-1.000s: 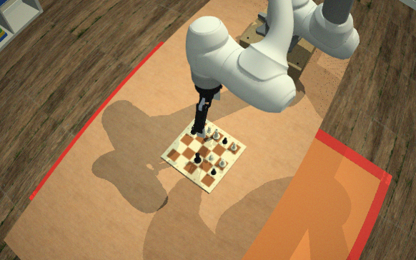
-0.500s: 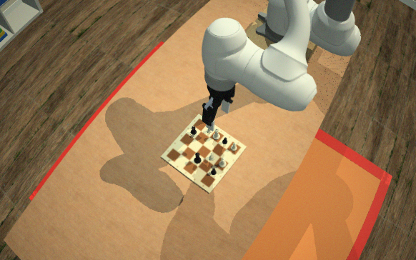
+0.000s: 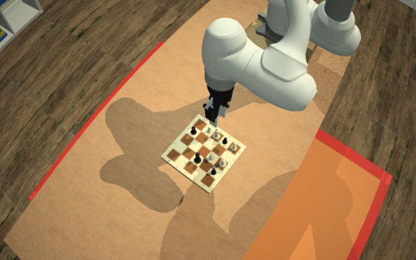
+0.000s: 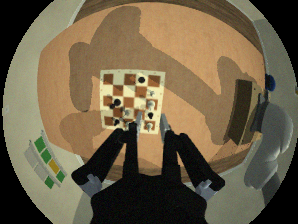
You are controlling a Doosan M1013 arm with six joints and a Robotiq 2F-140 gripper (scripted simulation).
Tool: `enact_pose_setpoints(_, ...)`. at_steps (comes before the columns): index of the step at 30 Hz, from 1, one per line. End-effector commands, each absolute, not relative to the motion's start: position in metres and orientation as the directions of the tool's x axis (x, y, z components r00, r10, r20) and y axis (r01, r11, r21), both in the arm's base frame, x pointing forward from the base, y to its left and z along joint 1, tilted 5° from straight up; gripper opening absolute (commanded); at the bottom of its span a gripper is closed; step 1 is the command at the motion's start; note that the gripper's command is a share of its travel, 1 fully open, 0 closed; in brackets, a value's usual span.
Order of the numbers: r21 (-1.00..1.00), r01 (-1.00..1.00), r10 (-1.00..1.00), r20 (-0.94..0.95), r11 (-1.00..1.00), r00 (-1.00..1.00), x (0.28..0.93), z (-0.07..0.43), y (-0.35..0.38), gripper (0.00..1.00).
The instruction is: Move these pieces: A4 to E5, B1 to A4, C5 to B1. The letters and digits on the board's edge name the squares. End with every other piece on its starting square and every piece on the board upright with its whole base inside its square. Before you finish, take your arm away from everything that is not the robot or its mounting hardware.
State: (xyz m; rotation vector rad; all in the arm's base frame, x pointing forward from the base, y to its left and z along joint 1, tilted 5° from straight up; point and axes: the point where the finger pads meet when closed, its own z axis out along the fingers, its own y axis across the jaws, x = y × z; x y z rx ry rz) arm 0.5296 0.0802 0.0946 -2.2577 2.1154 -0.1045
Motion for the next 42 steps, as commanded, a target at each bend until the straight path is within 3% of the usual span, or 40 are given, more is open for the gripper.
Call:
enact_pose_setpoints(1,-0.08,-0.995,-0.998,0.018,-0.066,0.064,0.53,0.095,0.08,0.25)
enact_pose_setpoints(42,-0.08,-0.995,-0.998,0.018,-0.065,0.064,0.531,0.071,0.08,0.25)
